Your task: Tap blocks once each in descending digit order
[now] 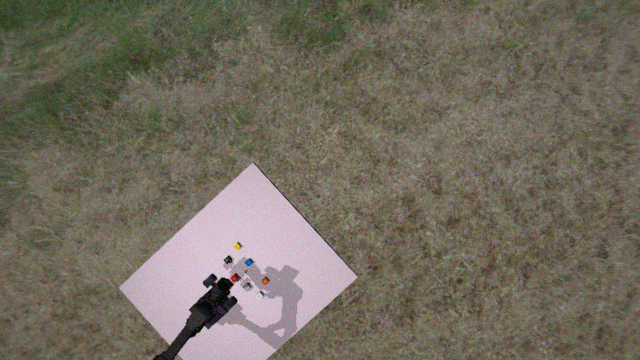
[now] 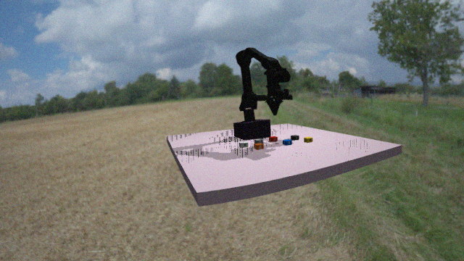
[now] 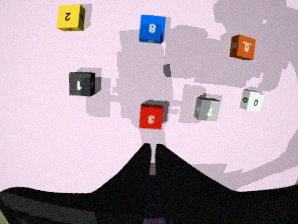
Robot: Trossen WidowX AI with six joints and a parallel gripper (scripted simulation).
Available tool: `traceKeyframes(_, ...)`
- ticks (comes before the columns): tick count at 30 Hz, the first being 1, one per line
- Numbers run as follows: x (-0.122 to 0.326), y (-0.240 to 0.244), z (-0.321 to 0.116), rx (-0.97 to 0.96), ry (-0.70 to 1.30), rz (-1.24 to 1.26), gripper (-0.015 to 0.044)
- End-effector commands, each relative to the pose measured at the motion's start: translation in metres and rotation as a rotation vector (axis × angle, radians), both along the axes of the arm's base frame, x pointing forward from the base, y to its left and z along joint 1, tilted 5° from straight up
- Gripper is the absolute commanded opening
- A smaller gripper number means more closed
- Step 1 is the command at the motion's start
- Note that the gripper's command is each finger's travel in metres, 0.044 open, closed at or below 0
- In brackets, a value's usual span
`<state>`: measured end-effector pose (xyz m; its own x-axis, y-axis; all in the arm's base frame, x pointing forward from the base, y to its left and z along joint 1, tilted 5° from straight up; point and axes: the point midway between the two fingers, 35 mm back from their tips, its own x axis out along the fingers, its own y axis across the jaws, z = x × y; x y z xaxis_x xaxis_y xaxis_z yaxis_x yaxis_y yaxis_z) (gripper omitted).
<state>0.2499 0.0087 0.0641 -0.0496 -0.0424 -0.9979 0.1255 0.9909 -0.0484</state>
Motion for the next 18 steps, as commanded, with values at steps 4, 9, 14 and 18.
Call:
traceKeyframes(4,0.050,0.028,0.007,-0.006,-0.017,-0.022,0.0020)
traceKeyframes(9,0.090,0.058,0.006,-0.002,-0.021,-0.021,0.0020)
traceKeyframes(14,0.128,0.095,-0.002,0.011,-0.016,-0.005,0.0020)
traceKeyframes(18,0.137,0.107,-0.005,0.014,-0.015,0.000,0.0020)
